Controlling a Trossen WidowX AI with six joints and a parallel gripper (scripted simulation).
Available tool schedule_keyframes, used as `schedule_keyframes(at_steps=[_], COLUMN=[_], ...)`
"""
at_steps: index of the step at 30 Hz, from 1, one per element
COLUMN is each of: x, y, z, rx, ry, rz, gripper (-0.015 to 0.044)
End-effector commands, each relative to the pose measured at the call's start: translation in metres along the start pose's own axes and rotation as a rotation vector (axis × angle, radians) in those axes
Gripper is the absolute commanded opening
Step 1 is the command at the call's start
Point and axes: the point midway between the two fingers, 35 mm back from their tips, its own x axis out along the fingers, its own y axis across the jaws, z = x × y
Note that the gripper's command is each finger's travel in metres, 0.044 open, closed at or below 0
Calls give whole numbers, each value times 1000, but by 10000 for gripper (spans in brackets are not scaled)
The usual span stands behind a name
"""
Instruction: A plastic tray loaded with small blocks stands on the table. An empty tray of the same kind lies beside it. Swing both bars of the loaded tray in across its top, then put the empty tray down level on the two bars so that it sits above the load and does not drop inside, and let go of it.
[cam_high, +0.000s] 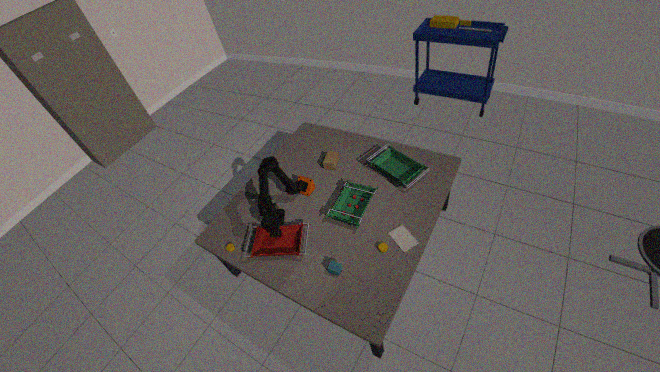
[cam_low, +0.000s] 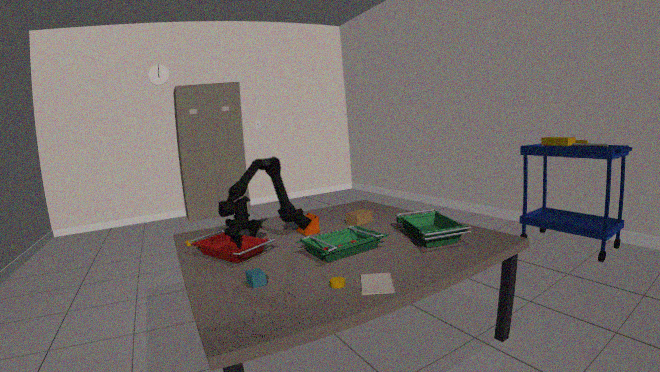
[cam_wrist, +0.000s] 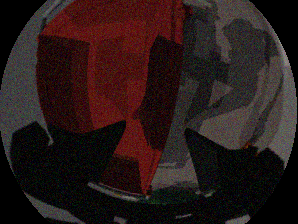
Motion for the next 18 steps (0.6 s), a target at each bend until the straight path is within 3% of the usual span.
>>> schedule_keyframes(at_steps=[1, 10, 18], x=[1, 1, 1], y=[-1, -1, -1], z=[-1, -1, -1], rx=[-5, -5, -5], ry=[3, 3, 3], rz=[-2, -2, -2], gripper=[367, 235, 181])
